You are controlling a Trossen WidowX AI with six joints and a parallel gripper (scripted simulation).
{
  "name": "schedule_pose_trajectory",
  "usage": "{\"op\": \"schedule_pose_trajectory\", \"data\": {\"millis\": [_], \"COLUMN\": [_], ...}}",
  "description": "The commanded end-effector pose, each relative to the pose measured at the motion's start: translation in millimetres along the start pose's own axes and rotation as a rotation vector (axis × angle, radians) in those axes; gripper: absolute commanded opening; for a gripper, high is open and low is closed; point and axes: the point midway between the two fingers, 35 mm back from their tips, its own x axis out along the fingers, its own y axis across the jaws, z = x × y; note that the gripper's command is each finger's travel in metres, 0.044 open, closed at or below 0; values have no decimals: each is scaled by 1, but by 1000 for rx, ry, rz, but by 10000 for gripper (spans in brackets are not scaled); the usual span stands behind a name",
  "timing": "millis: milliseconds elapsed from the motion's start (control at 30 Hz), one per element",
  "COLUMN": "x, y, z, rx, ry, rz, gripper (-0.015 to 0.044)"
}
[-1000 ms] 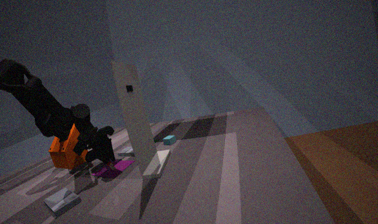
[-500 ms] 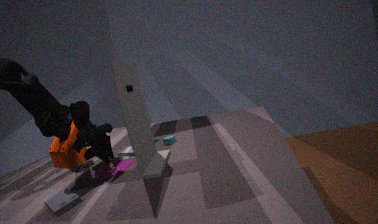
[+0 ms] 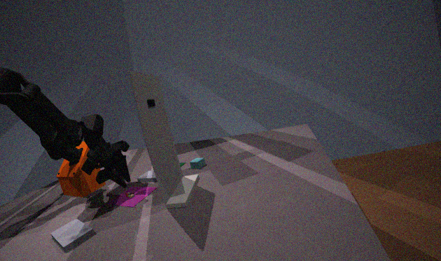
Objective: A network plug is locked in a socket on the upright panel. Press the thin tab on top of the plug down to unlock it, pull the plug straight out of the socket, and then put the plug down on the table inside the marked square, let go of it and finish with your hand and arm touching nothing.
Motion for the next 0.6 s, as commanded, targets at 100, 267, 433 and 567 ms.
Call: {"op": "schedule_pose_trajectory", "data": {"millis": [100, 267, 433, 567], "x": [-6, -8, -10, -12], "y": [-3, 0, 2, 4], "z": [0, -1, -3, -4], "rx": [-4, -3, -2, -1], "ry": [-1, 2, 4, 6], "rz": [-4, -6, -8, -9], "gripper": [156, 156, 156, 156]}}
